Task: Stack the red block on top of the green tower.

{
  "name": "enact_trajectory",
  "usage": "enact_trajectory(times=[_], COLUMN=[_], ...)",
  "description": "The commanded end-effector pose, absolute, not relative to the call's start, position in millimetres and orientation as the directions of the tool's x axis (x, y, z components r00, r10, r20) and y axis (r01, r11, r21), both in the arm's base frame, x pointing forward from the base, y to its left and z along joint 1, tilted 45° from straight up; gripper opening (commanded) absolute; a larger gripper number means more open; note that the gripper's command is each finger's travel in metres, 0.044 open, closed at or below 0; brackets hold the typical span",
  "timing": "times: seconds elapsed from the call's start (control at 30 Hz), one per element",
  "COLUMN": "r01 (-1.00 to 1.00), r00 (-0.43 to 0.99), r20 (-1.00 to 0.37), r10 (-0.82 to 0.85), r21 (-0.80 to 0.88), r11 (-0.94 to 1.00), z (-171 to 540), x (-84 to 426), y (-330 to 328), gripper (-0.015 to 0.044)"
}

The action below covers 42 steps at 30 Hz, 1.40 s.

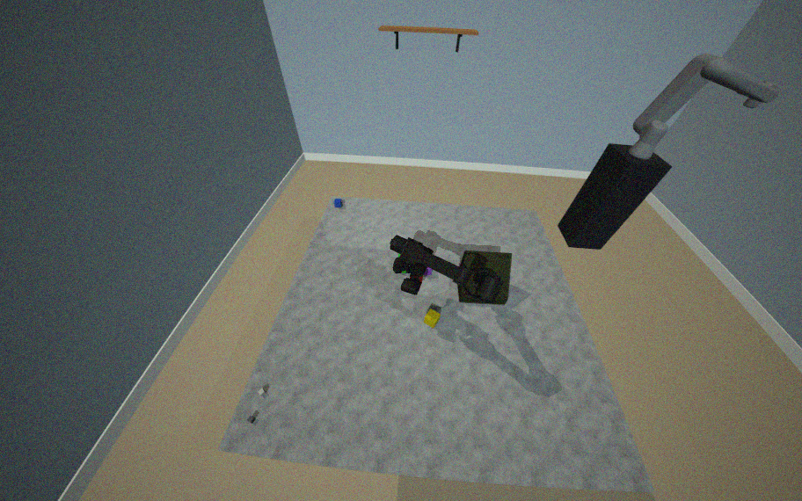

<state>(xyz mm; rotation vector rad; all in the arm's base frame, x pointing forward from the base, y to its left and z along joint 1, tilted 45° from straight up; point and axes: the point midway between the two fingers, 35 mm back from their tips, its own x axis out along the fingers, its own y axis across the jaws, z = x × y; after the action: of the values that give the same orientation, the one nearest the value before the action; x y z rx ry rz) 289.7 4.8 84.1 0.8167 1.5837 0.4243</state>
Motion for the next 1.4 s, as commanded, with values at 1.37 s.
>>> enact_trajectory(times=[1.37], r01=[0.251], r00=[-0.003], r20=[-0.713], r10=[0.701], r21=[0.678], r11=[0.691], z=[-28], x=[352], y=[-118], gripper=[0.0000])
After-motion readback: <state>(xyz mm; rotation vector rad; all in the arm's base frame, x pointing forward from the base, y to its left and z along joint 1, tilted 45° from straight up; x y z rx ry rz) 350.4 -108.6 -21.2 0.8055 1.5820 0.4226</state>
